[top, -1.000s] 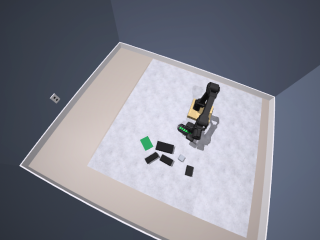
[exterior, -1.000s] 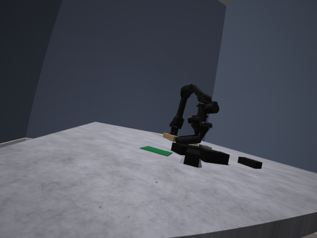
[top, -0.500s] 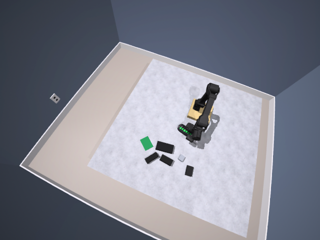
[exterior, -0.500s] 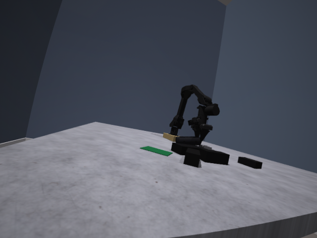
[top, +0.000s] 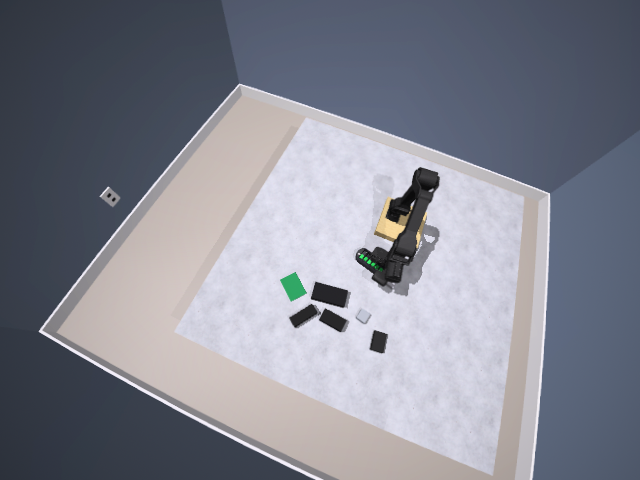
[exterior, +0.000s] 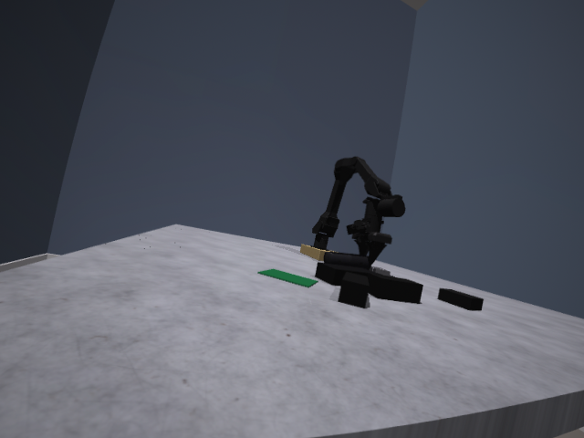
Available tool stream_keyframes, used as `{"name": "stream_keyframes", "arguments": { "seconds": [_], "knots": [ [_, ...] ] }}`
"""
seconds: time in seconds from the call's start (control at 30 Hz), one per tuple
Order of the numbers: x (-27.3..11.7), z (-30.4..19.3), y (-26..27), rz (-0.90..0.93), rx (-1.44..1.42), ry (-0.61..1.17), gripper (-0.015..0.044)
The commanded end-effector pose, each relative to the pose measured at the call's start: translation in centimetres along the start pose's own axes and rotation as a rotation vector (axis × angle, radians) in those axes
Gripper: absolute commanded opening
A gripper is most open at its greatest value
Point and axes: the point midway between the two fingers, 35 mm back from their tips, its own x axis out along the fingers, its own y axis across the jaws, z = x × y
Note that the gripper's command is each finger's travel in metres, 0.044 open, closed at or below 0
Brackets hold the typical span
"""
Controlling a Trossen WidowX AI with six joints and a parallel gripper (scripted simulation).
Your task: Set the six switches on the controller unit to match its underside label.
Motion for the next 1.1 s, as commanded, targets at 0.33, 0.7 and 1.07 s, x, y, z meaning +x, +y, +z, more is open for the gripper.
{"name": "stream_keyframes", "arguments": {
  "seconds": [0.33, 0.7, 1.07],
  "knots": [
    [1.24, 0.26, -0.52, -0.019, 0.011, -0.017, 0.0338],
    [0.94, -0.02, -0.12, -0.006, 0.003, -0.005, 0.0417],
    [0.4, 0.77, 0.0, -0.006, 0.003, -0.006, 0.044]
  ]
}}
